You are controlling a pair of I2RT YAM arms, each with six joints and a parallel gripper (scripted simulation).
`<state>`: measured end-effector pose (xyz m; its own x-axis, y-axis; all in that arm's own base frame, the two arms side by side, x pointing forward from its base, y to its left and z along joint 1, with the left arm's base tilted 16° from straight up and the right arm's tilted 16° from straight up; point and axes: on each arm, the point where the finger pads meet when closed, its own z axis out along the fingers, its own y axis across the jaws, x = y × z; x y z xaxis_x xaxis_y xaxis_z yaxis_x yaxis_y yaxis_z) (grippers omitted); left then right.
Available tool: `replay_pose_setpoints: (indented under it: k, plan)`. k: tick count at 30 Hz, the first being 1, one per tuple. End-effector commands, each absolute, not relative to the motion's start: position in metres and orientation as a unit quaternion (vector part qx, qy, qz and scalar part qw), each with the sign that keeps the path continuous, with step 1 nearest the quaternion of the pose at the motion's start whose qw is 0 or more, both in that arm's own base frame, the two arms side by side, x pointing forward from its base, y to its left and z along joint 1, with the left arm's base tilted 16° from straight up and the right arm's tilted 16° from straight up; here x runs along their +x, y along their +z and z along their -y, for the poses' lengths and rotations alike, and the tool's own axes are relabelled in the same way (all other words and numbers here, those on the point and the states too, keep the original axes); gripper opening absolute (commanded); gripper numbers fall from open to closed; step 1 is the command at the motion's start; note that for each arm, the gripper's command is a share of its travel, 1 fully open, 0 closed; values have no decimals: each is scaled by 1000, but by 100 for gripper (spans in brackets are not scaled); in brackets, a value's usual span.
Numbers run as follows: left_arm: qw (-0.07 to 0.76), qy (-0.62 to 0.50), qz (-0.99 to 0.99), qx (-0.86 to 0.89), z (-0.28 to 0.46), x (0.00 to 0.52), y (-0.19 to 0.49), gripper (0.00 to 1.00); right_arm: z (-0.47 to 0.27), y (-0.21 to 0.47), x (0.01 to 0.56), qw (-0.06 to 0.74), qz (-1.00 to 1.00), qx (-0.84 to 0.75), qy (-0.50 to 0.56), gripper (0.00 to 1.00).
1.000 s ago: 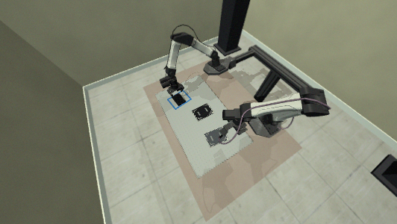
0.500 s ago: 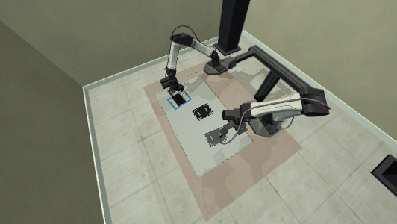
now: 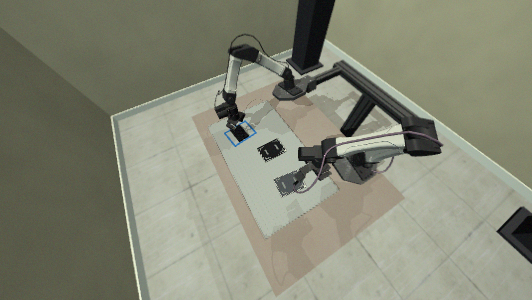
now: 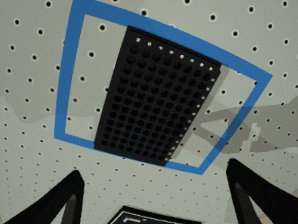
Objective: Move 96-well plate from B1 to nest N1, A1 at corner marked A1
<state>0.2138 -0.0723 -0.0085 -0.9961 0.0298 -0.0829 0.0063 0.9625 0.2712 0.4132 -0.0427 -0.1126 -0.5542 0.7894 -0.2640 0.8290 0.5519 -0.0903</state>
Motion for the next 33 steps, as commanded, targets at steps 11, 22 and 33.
replay_pose_setpoints:
  k: [11,22,33]
  plan:
    - [38,135,-990,9,71,207,-6,100,42,-104,420,90,-954,258,-120,100]
    - [38,135,-990,9,71,207,-6,100,42,-104,420,67,-985,79,-134,100]
    - [38,135,-990,9,71,207,-6,100,42,-104,420,46,-986,-69,-143,100]
